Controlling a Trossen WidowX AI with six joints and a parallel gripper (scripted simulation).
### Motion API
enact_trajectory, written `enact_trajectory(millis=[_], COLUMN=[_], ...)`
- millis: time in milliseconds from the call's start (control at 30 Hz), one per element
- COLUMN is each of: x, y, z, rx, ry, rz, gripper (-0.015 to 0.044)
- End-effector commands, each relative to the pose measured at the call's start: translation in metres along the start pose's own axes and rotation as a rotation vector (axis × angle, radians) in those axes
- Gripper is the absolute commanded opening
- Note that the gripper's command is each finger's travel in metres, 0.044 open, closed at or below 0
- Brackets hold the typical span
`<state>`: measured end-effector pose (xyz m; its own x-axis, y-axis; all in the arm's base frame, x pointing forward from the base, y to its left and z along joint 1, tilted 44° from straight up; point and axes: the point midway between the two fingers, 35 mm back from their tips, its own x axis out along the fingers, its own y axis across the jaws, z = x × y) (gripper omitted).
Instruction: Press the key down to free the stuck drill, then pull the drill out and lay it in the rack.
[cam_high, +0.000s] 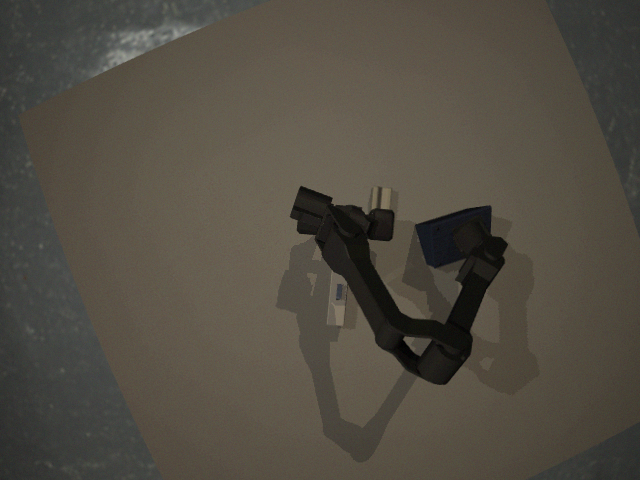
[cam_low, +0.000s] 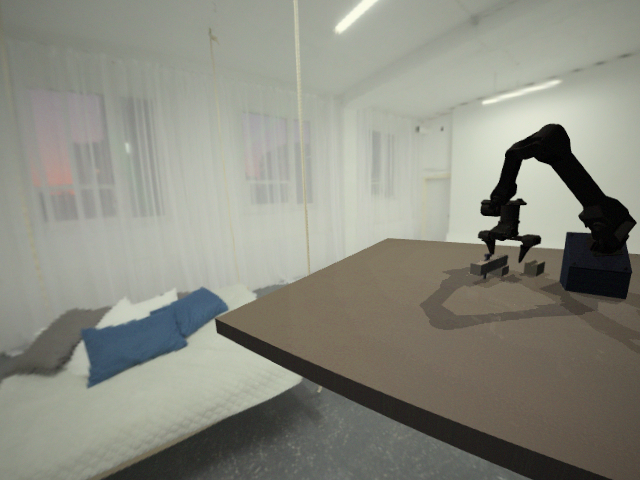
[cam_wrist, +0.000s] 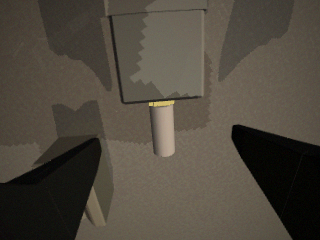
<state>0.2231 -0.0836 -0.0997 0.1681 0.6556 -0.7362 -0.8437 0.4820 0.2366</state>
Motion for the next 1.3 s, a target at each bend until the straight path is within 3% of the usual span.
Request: enact_trajectory(millis=[0, 433, 967, 1267], x=[0.008, 0.024, 0.021, 0.021], y=[0.001, 0.003, 0.002, 0.002], z=[0.002, 0.007, 0.006, 0.004], rx=[0.006, 0.005, -0.001, 0.003], ry=[-0.006, -0.009, -0.003, -0.006], rz=[0.003, 0.005, 0.003, 0.004], gripper=[0.044, 0.044, 0.002, 0.0])
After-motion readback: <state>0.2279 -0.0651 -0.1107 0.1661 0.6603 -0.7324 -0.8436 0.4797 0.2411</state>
